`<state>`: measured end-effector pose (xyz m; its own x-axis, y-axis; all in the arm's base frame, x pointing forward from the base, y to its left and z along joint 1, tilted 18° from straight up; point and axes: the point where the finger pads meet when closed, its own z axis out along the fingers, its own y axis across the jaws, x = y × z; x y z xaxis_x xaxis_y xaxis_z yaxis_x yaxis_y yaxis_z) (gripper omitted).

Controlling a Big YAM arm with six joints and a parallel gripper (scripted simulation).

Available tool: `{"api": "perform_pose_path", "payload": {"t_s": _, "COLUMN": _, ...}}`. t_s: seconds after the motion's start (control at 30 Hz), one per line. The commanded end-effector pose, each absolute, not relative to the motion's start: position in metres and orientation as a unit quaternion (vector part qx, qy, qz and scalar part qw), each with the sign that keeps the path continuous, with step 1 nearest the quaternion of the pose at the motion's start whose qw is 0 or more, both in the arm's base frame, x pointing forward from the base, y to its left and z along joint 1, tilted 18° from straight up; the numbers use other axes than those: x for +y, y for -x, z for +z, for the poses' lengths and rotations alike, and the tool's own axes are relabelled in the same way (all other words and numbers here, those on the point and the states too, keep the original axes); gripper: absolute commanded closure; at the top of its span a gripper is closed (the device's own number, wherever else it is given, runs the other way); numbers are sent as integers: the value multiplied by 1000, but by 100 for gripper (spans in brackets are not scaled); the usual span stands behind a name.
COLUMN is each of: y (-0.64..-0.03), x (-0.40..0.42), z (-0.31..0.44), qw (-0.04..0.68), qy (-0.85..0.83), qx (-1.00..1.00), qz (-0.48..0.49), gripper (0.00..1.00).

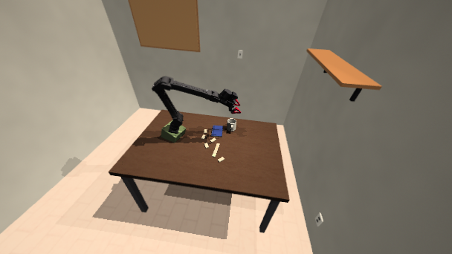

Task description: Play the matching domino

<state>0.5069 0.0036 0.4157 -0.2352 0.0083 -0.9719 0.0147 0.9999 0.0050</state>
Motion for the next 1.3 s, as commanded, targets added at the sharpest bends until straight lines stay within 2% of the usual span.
{"api": "perform_pose_path", "payload": {"t_s": 0.0, "y": -497, "x": 12, "z": 500, "qw": 668, "qy": -5, "qx": 744, "qz": 4, "gripper": 0}}
{"api": "perform_pose_path", "payload": {"t_s": 0.17, "y": -494, "x": 13, "z": 513, "qw": 668, "qy": -5, "qx": 744, "qz": 4, "gripper": 0}}
{"api": "perform_pose_path", "payload": {"t_s": 0.2, "y": -499, "x": 8, "z": 455, "qw": 630, "qy": -6, "qx": 776, "qz": -2, "gripper": 0}}
{"api": "perform_pose_path", "payload": {"t_s": 0.33, "y": -493, "x": 13, "z": 512, "qw": 640, "qy": -6, "qx": 768, "qz": -1, "gripper": 0}}
{"api": "perform_pose_path", "payload": {"t_s": 0.67, "y": -488, "x": 19, "z": 571, "qw": 652, "qy": -6, "qx": 758, "qz": 1, "gripper": 0}}
{"api": "perform_pose_path", "payload": {"t_s": 0.73, "y": -488, "x": 19, "z": 571, "qw": 652, "qy": -6, "qx": 758, "qz": 1, "gripper": 0}}
{"api": "perform_pose_path", "payload": {"t_s": 0.77, "y": -489, "x": 12, "z": 513, "qw": 624, "qy": -6, "qx": 781, "qz": -5, "gripper": 0}}
{"api": "perform_pose_path", "payload": {"t_s": 1.03, "y": -488, "x": 21, "z": 591, "qw": 647, "qy": -6, "qx": 763, "qz": -1, "gripper": 0}}
{"api": "perform_pose_path", "payload": {"t_s": 1.27, "y": -488, "x": 22, "z": 601, "qw": 649, "qy": -6, "qx": 760, "qz": 0, "gripper": 0}}
